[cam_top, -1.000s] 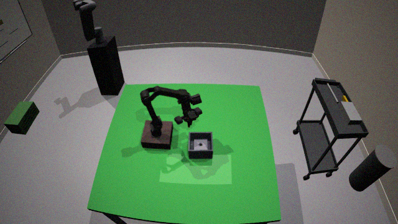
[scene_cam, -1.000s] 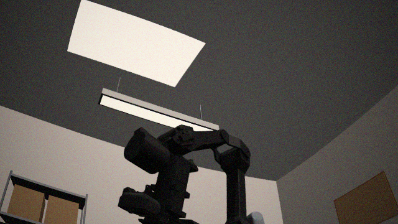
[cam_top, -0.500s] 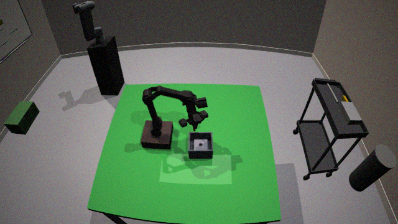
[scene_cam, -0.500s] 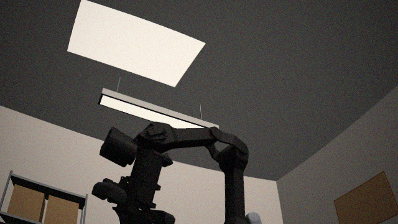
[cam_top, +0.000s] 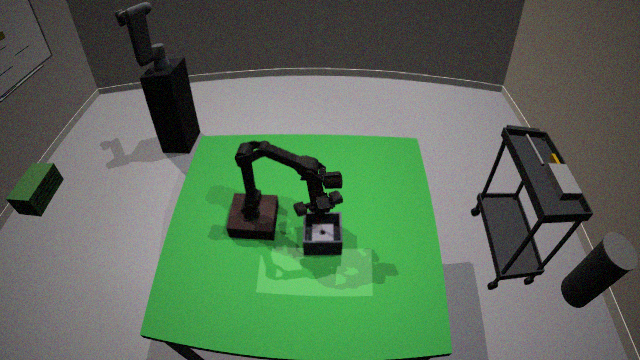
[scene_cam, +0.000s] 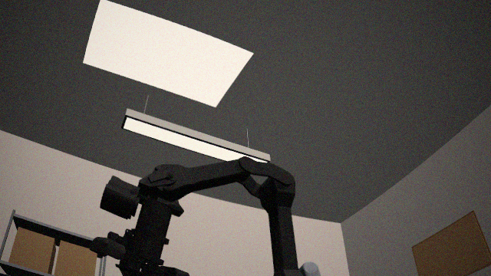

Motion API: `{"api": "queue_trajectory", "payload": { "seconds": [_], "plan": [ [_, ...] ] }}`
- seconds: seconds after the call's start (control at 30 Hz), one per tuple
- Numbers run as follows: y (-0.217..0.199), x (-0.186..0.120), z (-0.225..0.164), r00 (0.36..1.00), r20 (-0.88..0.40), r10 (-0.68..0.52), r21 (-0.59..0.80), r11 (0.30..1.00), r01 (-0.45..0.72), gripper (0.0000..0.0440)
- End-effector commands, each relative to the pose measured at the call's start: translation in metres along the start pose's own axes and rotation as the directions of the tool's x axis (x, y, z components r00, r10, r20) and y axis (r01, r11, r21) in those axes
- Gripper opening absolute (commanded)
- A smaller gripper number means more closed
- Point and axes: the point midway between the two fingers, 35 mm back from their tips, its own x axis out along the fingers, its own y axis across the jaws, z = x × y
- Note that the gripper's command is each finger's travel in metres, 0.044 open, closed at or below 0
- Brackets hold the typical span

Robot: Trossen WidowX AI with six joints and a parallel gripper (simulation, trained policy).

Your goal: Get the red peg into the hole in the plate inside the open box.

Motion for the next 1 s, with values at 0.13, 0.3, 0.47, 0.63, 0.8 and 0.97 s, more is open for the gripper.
{"api": "queue_trajectory", "payload": {
  "seconds": [0.13,0.3,0.47,0.63,0.8,0.97],
  "plan": [
    [0.001,0.019,0.017,1.000,-0.029,-0.011,0.025,1.000,0.011,0.0000],
    [0.001,0.037,0.021,0.998,-0.055,-0.024,0.037,0.999,0.026,0.0000],
    [0.001,0.056,0.022,0.996,-0.082,-0.044,0.028,0.999,0.047,0.0049],
    [-0.001,0.072,0.024,0.990,-0.104,-0.091,-0.020,0.996,0.090,0.0109],
    [0.006,0.080,0.034,0.990,-0.104,-0.090,-0.030,0.996,0.088,0.0115],
    [0.011,0.087,0.042,0.990,-0.116,-0.081,-0.030,0.996,0.078,0.0115]
  ]
}}
